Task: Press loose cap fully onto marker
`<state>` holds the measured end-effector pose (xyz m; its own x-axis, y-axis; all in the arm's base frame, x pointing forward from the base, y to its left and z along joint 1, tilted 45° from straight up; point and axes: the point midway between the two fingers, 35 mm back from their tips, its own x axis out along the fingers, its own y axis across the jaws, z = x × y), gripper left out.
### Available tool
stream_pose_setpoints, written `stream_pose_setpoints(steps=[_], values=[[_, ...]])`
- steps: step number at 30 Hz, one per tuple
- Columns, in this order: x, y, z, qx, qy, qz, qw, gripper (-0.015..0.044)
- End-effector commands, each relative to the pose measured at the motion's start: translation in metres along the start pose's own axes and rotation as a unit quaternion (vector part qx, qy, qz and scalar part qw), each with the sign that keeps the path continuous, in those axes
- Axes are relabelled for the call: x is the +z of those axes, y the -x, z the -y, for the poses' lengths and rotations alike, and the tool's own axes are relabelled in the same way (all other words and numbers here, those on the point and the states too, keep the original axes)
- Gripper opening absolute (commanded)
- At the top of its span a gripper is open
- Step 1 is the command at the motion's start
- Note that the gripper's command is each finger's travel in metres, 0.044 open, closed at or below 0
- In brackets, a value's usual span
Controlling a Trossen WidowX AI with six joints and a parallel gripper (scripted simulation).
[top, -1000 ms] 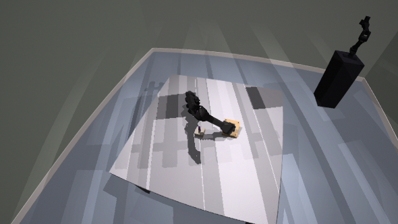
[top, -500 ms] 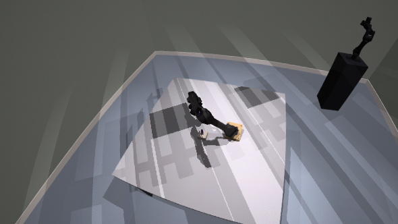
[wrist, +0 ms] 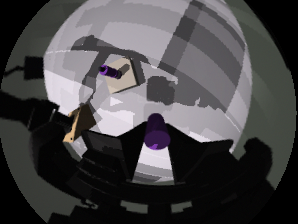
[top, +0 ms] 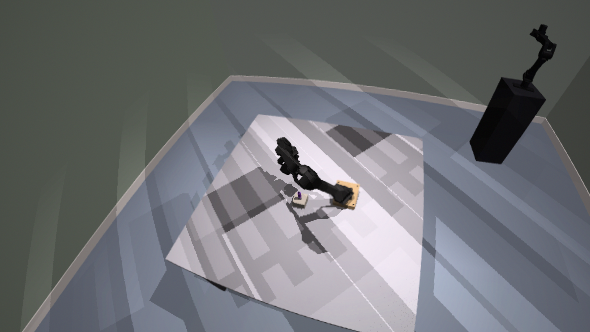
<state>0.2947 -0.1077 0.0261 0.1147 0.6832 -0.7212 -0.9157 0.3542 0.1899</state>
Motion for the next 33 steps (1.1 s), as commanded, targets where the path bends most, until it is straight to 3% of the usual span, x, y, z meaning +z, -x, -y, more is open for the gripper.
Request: stream_pose_setpoints(steps=[1, 33], values=[[0.010, 0.004, -0.010, 0.004, -0.005, 0.002, 1.000, 0.0000], [0.075, 0.033, -0.081, 0.006, -0.007, 0.003, 1.000, 0.0000]])
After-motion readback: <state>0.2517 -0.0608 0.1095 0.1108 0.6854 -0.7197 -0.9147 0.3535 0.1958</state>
